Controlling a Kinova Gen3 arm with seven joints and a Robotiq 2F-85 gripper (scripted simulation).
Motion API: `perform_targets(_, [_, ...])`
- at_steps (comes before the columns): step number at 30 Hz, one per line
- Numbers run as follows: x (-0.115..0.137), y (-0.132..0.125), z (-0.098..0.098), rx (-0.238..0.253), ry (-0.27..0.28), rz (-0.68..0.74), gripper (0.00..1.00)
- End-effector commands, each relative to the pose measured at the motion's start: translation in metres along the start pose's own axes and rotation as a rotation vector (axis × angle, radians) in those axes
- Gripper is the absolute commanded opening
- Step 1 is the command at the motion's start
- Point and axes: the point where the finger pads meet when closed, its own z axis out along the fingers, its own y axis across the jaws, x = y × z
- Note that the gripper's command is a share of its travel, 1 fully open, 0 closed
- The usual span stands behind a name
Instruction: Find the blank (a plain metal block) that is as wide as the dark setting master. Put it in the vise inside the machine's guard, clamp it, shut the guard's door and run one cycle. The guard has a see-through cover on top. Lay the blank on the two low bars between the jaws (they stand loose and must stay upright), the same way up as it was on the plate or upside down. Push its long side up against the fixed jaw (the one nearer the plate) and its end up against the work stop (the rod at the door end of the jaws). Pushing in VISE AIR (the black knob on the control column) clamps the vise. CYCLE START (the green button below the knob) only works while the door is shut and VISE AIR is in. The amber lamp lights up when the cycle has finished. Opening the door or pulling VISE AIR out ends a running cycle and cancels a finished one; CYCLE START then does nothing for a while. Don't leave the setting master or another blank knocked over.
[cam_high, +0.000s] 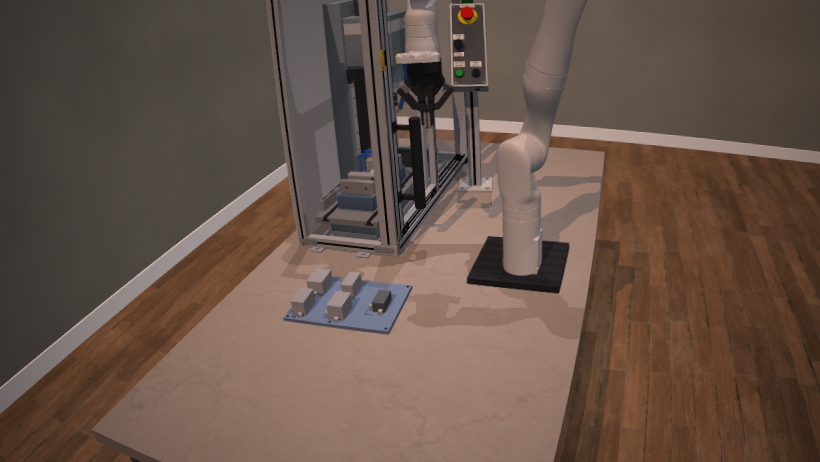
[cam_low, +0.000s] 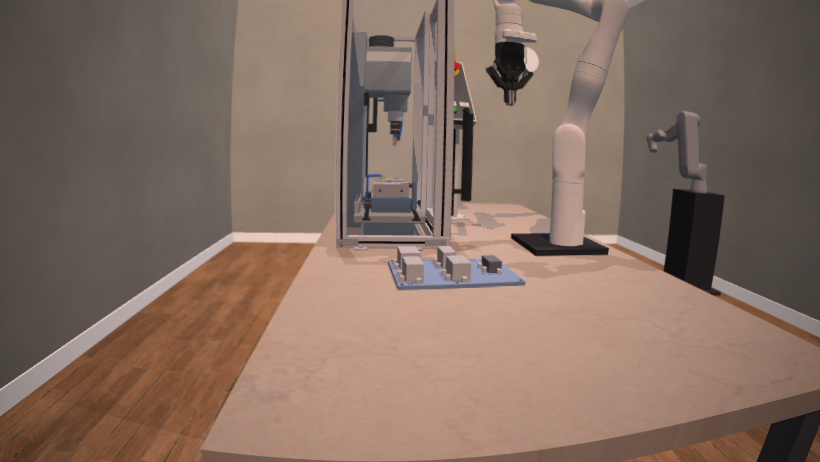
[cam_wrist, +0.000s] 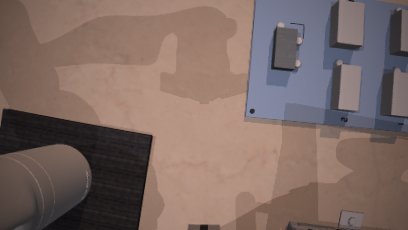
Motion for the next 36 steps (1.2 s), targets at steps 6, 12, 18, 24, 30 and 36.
perform_targets(6, [0.0,0.0002,-0.0003,-0.001,0.0,-0.23,0.1])
perform_targets(12, [0.0,0.0002,-0.0003,-0.001,0.0,-0.23,0.1])
perform_targets(18, [0.0,0.0002,-0.0003,-0.001,0.0,-0.23,0.1])
perform_targets(24, [0.0,0.0002,-0.0003,-0.001,0.0,-0.364,0.1])
perform_targets(30, [0.0,0.0002,-0.0003,-0.001,0.0,-0.364,0.1])
perform_targets(36, [0.0,0.0002,-0.0002,-0.001,0.0,-0.41,0.1])
